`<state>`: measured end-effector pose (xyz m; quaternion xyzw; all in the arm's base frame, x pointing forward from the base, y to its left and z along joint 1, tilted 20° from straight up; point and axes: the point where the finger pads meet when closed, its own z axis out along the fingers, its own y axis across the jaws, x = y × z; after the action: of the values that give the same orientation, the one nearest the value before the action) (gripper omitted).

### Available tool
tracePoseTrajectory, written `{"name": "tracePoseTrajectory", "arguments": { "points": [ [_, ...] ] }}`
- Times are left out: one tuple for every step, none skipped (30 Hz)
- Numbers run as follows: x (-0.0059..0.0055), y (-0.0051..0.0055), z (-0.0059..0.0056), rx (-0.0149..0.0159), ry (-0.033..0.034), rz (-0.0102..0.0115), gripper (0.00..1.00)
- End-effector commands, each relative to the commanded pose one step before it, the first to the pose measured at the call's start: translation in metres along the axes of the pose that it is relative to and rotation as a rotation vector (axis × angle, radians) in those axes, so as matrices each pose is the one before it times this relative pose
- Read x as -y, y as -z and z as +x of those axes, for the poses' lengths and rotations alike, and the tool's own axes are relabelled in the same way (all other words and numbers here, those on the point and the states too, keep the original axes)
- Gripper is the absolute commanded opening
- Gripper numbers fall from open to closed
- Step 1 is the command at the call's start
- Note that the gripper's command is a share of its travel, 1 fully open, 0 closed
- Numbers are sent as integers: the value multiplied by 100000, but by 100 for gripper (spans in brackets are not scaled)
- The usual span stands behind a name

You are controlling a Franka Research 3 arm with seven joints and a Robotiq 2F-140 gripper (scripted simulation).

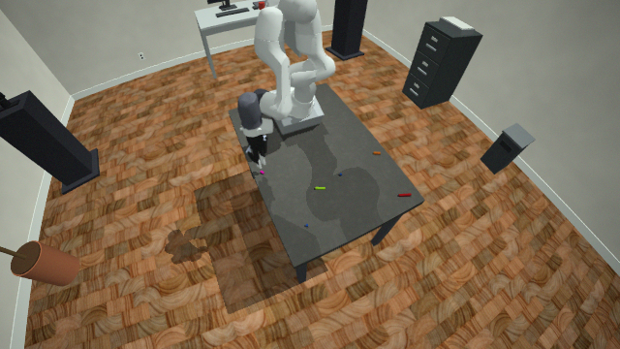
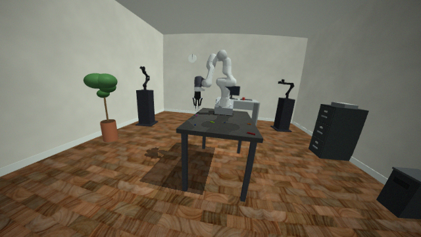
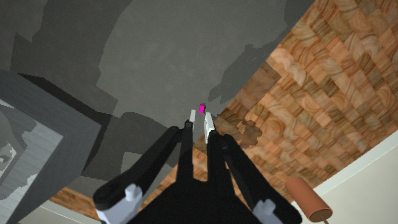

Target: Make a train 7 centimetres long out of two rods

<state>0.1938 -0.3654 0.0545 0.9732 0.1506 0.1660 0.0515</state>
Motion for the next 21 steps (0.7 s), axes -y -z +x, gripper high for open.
{"name": "tracePoseTrajectory", "arguments": {
  "points": [
    [-362,-378,-41,35,489,-870,23],
    [0,0,0,0,0,0,23],
    [0,0,0,0,0,0,23],
    [-1,-146,-1,3,1,-2,23],
    [-1,-151,0,1,0,-1,23],
    [0,-155,2,-4,-1,4,23],
    [-1,-159,0,2,0,-2,23],
    [-1,-161,0,2,0,-2,23],
    [0,-163,2,-4,-1,4,23],
    [-1,-164,-1,2,1,-2,23],
    [-1,-164,0,1,0,-1,23],
    [0,-164,2,-4,-1,4,23],
    [-2,-163,-1,3,1,-3,23],
    [-1,-161,0,1,0,-1,23],
    [0,-159,2,-4,-1,3,23],
    [-2,-156,-1,3,1,-2,23],
    [-1,-152,0,2,0,-2,23],
    [0,-149,2,-4,-1,4,23],
    [0,0,0,0,0,0,23],
    [0,0,0,0,0,0,23],
    [-1,-144,0,1,0,-1,23]
  ]
}}
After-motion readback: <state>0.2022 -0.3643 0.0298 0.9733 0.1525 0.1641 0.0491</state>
